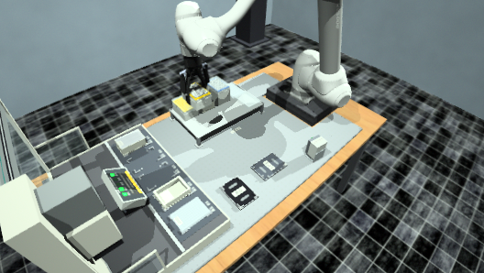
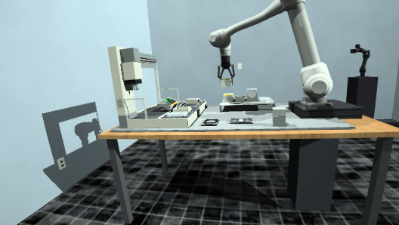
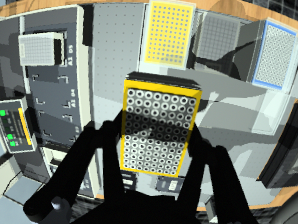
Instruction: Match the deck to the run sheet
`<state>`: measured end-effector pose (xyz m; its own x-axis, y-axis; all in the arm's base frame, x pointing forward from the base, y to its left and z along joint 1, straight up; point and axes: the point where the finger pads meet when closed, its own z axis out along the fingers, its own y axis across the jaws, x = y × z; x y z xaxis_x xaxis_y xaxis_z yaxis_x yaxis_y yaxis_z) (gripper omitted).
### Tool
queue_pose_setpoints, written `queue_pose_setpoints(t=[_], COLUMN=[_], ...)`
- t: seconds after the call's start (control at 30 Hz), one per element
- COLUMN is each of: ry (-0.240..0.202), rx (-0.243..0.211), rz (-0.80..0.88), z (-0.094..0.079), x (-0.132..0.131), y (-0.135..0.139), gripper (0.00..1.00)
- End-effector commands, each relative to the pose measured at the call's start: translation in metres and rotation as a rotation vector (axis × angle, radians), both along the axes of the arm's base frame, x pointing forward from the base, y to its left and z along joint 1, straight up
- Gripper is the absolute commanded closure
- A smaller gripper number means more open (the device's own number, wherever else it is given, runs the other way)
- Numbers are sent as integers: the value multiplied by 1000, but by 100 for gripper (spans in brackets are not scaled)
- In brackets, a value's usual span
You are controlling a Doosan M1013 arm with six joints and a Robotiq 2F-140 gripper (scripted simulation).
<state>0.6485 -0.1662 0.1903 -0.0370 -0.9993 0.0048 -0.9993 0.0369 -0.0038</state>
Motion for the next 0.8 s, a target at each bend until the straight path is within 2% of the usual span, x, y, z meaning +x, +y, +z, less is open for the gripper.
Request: queue_pose_setpoints(t=[0.0, 0.77], ry=[-1, -1], rx=[0, 0], rz=[0, 0], z=[-3, -38], x=[0, 1], y=[0, 0], gripper=[90, 90])
